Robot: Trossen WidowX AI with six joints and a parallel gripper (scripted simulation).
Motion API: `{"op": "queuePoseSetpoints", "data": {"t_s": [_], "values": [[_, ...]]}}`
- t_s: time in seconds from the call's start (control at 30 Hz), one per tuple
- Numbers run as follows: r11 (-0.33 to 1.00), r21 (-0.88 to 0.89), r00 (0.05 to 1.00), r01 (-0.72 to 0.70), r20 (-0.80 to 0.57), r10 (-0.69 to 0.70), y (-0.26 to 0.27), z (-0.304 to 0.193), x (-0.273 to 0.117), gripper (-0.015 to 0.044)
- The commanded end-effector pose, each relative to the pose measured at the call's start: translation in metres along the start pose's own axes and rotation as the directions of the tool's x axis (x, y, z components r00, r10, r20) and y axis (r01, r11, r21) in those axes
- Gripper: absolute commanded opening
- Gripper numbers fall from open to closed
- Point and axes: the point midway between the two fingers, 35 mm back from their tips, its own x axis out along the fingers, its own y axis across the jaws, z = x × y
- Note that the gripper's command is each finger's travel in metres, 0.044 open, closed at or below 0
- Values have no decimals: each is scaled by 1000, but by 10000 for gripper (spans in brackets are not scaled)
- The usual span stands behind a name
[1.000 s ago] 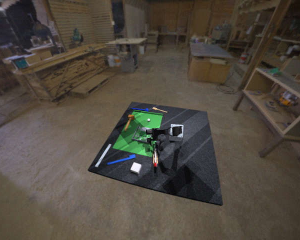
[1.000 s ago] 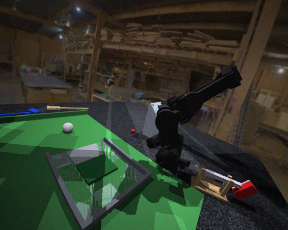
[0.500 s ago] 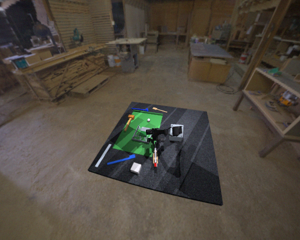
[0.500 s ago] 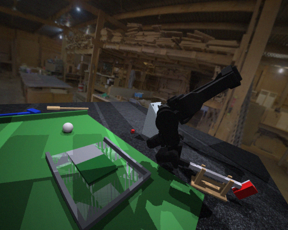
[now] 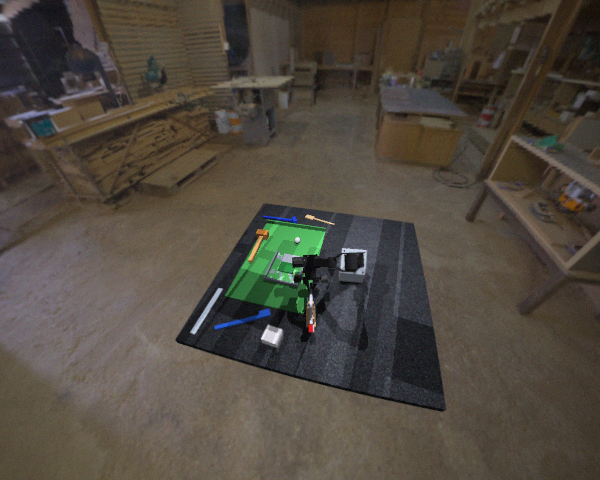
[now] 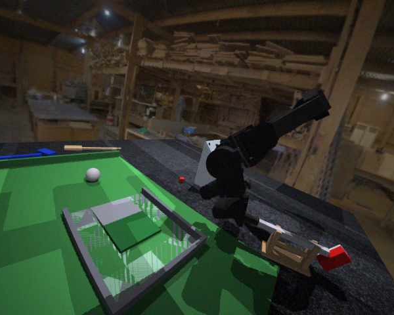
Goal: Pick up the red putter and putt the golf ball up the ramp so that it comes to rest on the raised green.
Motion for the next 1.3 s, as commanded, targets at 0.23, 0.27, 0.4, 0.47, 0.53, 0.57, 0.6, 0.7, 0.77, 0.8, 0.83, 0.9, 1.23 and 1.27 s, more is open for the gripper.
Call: {"op": "queuePoseSetpoints", "data": {"t_s": [0.23,0.27,0.4,0.47,0.53,0.57,0.6,0.7,0.77,0.8,0.83,0.9,1.23,1.27], "values": [[1000,-3,1000,-7,15,7,4,-8,-27,0],[1000,-3,1000,-7,16,7,4,-10,-30,0],[1000,-3,1000,-6,16,6,3,-15,-40,0],[1000,-3,1000,-5,14,5,3,-19,-45,0],[1000,-2,1000,-5,12,5,3,-23,-50,0],[1000,-2,1000,-4,11,4,2,-25,-53,0],[1000,-2,1000,-4,10,4,2,-27,-56,0],[1000,-2,1000,-4,4,4,1,-34,-64,0],[1000,-2,1000,-4,-1,4,1,-39,-69,0],[1000,-3,1000,-4,-4,4,0,-41,-72,0],[1000,-3,1000,-4,-7,4,0,-44,-74,0],[1000,-3,1000,-5,-11,5,-1,-48,-78,0],[964,261,989,-51,151,12,18,3,-111,0],[953,295,985,-63,171,12,19,10,-117,0]]}}
